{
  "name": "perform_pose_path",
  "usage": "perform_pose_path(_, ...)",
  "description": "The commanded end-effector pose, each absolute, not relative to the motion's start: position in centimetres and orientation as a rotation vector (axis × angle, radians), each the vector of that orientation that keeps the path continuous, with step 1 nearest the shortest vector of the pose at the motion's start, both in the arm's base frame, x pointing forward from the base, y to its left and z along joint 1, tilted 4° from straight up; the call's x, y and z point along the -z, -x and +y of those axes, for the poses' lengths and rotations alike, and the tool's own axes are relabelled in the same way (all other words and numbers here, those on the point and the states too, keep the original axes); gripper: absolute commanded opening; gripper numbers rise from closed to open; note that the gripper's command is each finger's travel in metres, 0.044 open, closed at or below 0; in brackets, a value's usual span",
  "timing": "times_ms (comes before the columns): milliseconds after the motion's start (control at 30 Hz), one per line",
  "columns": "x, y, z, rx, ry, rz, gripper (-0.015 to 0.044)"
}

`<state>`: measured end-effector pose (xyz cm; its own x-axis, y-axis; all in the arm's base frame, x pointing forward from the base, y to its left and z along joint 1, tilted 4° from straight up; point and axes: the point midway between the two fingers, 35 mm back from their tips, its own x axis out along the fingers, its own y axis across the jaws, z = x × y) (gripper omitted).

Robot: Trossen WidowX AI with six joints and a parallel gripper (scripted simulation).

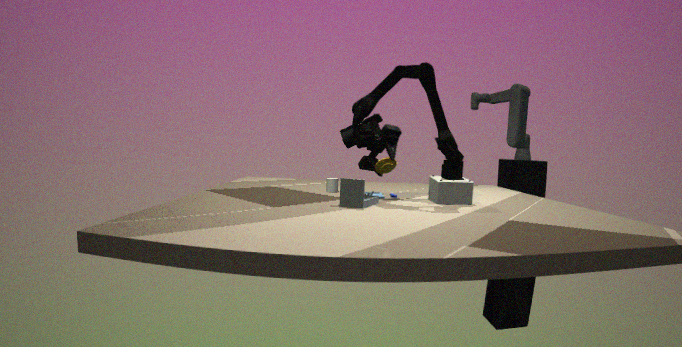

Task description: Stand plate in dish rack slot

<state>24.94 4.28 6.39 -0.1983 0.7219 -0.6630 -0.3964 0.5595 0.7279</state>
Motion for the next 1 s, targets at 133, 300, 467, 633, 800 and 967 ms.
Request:
perform_pose_path(133,-5.8,-24.8,4.6,-1.188,-0.311,1.282,0.0)
perform_pose_path(300,-5.5,-24.9,4.6,-1.26,-0.311,1.16,0.0)
perform_pose_path(467,-5.1,-25.0,4.4,-1.312,-0.306,1.03,0.0)
perform_pose_path(633,-4.8,-25.2,4.3,-1.347,-0.292,0.897,0.0)
perform_pose_path(800,-4.5,-25.3,4.1,-1.366,-0.27,0.764,0.0)
perform_pose_path(967,-4.2,-25.5,3.9,-1.367,-0.243,0.632,0.0)
